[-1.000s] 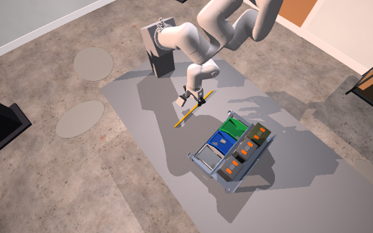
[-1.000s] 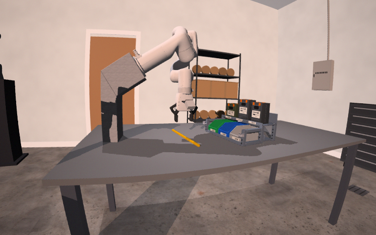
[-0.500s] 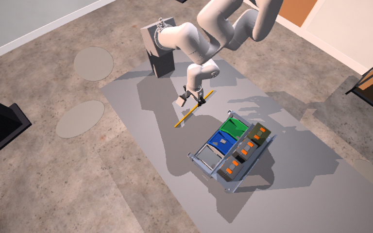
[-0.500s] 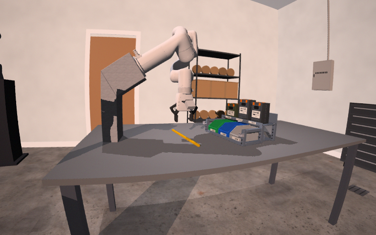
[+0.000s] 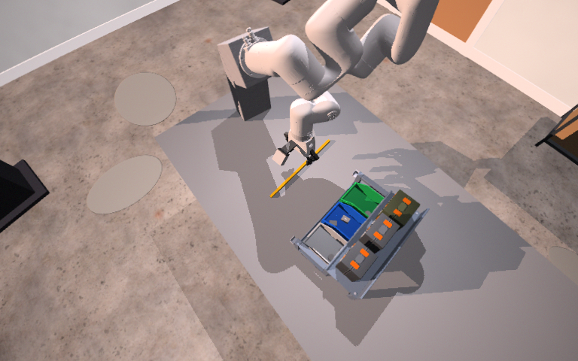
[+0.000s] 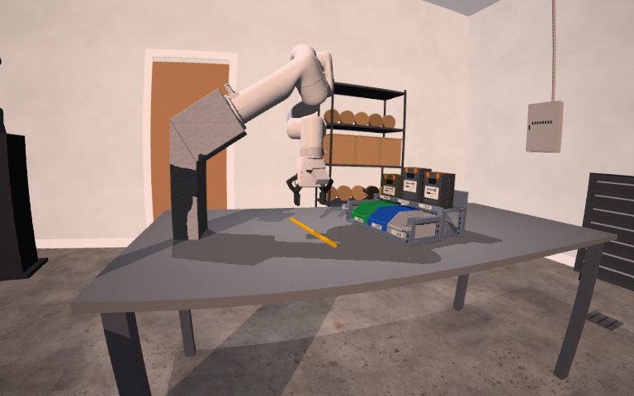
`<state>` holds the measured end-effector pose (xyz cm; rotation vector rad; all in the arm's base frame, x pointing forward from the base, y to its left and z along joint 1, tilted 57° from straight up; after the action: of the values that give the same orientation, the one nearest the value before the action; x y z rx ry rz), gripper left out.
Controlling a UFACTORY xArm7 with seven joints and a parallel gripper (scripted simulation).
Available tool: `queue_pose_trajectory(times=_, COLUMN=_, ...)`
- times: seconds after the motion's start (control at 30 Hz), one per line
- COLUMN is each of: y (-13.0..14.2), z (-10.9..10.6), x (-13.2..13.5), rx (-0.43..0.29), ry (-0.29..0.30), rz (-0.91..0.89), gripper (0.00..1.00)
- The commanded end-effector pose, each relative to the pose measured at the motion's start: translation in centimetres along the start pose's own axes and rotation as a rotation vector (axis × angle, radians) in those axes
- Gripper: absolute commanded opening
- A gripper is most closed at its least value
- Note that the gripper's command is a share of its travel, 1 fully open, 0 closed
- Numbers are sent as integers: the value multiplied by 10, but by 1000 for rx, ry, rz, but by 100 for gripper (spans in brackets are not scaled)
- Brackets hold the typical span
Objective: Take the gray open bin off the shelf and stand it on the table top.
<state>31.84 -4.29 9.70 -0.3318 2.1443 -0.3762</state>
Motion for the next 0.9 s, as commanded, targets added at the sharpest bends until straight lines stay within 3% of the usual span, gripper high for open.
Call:
queue_pose_trajectory(times=0.0, y=3, z=-52, x=-5, rx=1, ry=-1, rz=-2, gripper=100)
queue_pose_trajectory(times=0.37, y=3, z=-52, x=-5, rx=1, ry=-1, rz=-2, gripper=100)
queue_pose_trajectory(times=0.4, y=0, z=-11, x=-1, rx=1, ry=0, rz=0, gripper=100)
queue_pose_trajectory(times=0.53, y=3, z=-52, x=-5, rx=1, ry=-1, rz=-2, gripper=100)
queue_pose_trajectory(times=0.87, y=3, z=-52, x=-5, rx=1, ry=-1, rz=-2, gripper=100)
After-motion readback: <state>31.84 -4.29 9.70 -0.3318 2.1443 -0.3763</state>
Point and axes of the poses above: the point where the finger pads meet when closed, its own z axis out along the fingers, its own x axis across the jaws, y = z × x, the point moved 7 cm from there along -z, back along the fingers, and after that the axes turned 13 degrees about -z, right-handed, at the moved point
